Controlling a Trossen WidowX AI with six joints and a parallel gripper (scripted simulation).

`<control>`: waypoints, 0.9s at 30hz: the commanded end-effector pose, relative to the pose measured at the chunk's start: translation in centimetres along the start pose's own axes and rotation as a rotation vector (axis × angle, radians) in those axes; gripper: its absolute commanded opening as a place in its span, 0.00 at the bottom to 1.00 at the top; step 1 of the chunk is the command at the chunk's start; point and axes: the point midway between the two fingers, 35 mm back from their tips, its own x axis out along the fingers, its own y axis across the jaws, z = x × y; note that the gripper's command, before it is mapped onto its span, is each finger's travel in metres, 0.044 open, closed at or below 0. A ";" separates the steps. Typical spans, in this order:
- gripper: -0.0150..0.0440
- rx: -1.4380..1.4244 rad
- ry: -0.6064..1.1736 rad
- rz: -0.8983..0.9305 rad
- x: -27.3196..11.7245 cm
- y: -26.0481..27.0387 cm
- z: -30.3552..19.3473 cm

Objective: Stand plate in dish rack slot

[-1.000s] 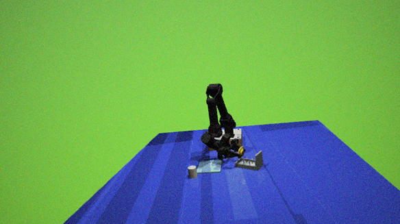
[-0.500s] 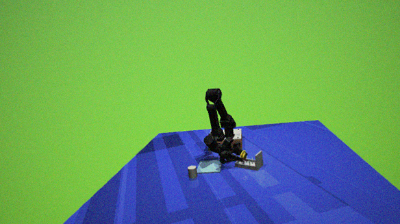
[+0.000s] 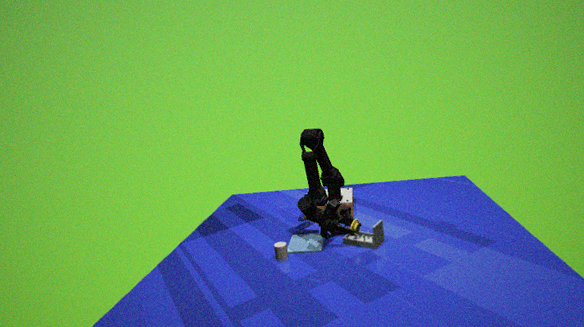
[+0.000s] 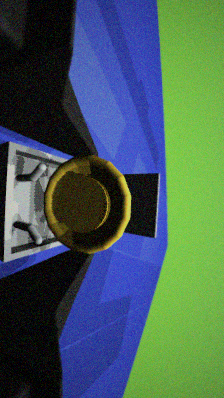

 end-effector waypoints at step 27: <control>0.93 0.005 -0.006 -0.002 -0.9 -1.0 6.2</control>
